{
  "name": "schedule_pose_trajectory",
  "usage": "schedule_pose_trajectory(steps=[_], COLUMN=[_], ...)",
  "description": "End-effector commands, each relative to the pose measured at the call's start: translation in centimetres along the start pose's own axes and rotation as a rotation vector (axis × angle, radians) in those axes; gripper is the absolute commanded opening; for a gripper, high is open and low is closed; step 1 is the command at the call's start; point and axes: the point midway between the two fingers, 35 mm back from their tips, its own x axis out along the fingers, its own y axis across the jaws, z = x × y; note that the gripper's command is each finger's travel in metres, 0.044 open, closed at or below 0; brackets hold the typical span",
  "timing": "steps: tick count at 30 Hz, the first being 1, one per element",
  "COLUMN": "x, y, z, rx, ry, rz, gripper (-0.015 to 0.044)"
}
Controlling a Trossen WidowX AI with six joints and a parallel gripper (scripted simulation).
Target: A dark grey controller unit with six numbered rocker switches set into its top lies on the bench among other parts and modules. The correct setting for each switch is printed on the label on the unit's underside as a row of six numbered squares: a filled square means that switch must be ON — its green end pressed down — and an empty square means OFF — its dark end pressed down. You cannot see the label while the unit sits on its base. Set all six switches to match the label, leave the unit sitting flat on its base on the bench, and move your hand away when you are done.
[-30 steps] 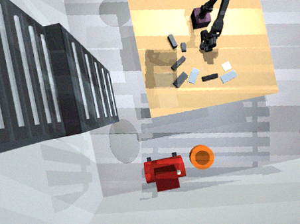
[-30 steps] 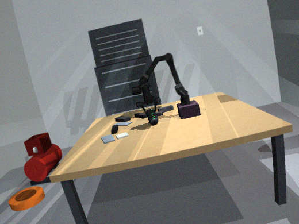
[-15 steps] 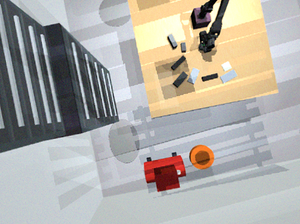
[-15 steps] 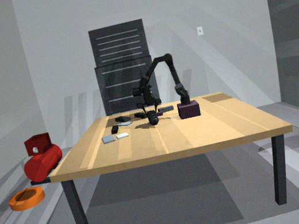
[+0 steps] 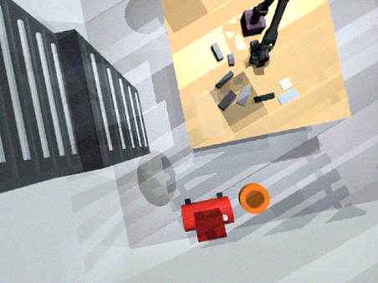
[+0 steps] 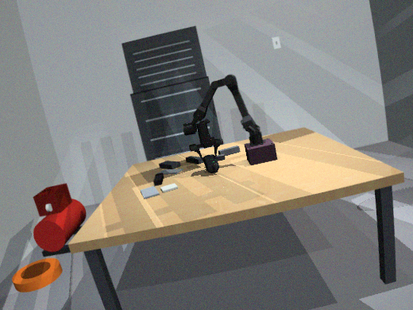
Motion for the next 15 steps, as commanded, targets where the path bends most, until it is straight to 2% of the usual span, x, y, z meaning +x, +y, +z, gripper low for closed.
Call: schedule_pose_trajectory(steps=[1, 15], x=[0.3, 1.3], y=[0.0, 0.0], z=[0.0, -0.3], rx=[-0.005, -0.005], ry=[-0.007, -0.007], rz=[-0.001, -0.001], gripper=[0.0337, 0.0337])
